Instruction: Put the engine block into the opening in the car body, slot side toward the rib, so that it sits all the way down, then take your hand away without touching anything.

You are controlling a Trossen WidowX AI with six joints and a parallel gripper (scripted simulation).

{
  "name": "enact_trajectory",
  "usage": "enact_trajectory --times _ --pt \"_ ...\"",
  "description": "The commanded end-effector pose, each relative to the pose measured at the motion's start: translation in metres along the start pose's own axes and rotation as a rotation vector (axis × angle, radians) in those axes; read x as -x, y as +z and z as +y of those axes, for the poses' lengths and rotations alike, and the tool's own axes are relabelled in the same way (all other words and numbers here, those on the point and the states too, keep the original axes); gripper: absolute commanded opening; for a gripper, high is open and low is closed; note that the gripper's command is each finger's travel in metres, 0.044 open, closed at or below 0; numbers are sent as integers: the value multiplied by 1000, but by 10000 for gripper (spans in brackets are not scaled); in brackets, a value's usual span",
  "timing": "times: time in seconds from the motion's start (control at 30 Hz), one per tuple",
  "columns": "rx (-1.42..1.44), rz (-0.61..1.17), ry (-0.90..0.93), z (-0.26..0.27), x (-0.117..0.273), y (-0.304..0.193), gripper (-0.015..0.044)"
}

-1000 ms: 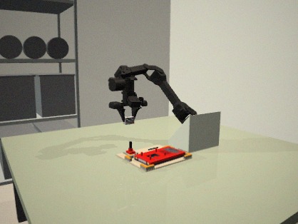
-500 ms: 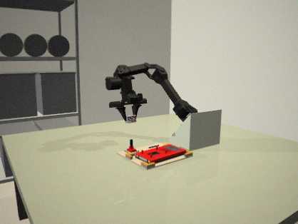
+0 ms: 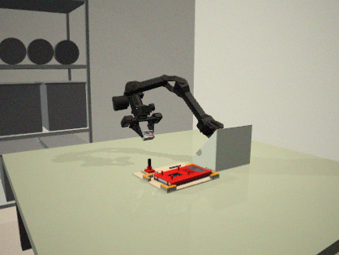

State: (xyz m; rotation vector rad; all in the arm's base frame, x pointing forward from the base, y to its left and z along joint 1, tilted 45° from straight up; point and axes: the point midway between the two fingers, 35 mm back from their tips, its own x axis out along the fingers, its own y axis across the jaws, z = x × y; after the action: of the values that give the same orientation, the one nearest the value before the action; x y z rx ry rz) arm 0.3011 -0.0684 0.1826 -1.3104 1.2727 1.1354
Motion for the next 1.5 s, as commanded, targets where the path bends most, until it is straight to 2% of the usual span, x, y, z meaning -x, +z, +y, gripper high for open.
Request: enact_trajectory --times 0.0,0.23,0.47,1.47 --pt "6 -60 -17 -2 3 0 0" --pt "7 -73 -16 -2 3 -1 0" --pt "8 -193 -17 -1 -9 -14 0" --pt "8 -193 -17 -2 -60 -55 0"
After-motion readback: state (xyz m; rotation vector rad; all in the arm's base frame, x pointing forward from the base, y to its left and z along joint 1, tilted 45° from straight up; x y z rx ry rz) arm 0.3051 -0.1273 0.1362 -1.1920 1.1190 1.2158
